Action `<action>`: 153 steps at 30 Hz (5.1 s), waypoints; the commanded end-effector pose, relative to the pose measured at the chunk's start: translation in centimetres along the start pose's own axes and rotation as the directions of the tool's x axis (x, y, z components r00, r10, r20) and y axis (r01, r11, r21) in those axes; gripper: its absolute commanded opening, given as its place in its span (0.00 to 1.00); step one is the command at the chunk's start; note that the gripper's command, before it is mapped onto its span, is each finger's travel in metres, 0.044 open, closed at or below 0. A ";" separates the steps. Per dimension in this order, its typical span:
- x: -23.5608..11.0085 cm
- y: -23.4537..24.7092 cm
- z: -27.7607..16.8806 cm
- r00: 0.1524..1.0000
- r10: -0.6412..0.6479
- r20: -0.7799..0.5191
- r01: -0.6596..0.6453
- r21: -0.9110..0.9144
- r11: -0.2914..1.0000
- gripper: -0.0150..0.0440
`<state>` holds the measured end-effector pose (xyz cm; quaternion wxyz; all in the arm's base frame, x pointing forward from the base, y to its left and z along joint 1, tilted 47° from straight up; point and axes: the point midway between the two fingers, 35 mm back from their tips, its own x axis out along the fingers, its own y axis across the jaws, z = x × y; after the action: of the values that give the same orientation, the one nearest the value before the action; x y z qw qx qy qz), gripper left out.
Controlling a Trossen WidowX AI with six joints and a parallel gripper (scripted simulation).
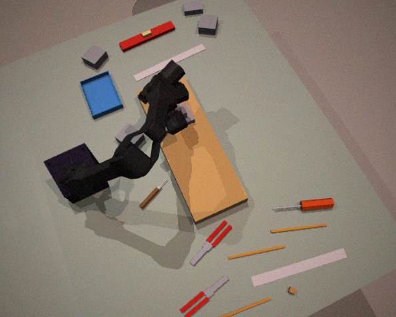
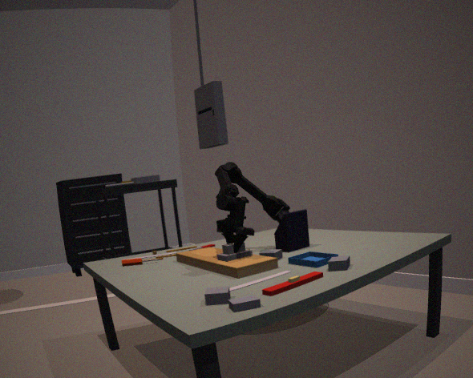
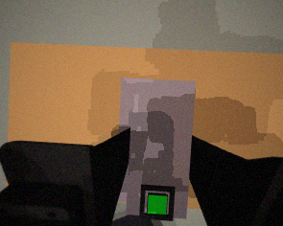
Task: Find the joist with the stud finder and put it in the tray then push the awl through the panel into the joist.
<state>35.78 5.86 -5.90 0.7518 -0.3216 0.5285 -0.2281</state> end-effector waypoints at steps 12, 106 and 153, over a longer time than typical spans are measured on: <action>0.1 -3.1 0.0 1.000 -0.007 0.000 0.007 0.001 1.000 0.25; -0.1 -21.1 0.1 1.000 -0.015 -0.001 0.015 -0.003 1.000 0.25; -0.3 -28.6 0.3 1.000 -0.014 0.003 0.014 -0.005 1.000 0.25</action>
<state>35.84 -13.69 15.12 0.7505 -0.3270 0.5254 -0.2320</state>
